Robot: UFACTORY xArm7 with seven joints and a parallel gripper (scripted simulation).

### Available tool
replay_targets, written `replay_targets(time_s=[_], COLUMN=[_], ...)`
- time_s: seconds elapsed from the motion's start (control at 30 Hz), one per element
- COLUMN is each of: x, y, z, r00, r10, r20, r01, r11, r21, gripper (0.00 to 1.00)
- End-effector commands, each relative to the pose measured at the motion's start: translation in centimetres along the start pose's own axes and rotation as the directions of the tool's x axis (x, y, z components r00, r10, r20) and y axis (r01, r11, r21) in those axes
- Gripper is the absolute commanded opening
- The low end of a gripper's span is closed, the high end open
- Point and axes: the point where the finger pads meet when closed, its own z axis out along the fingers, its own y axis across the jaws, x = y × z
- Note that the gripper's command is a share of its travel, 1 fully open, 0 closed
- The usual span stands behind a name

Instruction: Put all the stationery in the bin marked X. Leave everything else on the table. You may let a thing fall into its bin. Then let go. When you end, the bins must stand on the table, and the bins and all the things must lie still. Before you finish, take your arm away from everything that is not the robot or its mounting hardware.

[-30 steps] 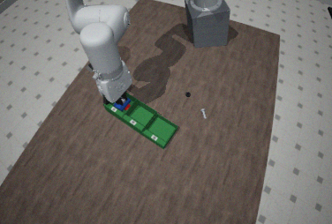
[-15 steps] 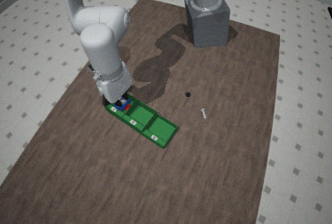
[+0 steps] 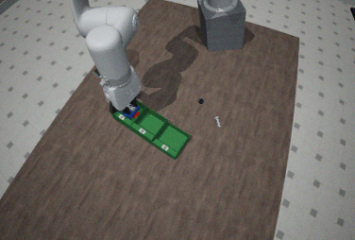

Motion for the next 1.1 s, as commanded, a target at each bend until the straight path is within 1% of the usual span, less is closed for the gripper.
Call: replay_targets(time_s=[0.0, 0.17, 0.47, 0.5, 0.8, 0.87, 1.07], x=[0.0, 0.0, 0.0, 0.0, 0.0, 0.0, 0.0], y=[-0.2, -0.2, -0.1, -0.1, -0.1, -0.1, -0.1], z=[-0.6, -3.0, -3.0, -3.4, -7.0, -7.0, -9.4], r00=[1.0, 1.0, 1.0, 1.0, 1.0, 1.0, 1.0], r10=[0.0, 0.0, 0.0, 0.0, 0.0, 0.0, 0.0], r20=[0.0, 0.0, 0.0, 0.0, 0.0, 0.0, 0.0], r01=[0.0, 0.0, 0.0, 0.0, 0.0, 0.0, 0.0], r11=[1.0, 1.0, 1.0, 1.0, 1.0, 1.0, 1.0], r21=[0.004, 0.004, 0.004, 0.004, 0.004, 0.004, 0.004], gripper=[0.29, 0.29, 0.29, 1.0, 1.0, 1.0, 1.0])
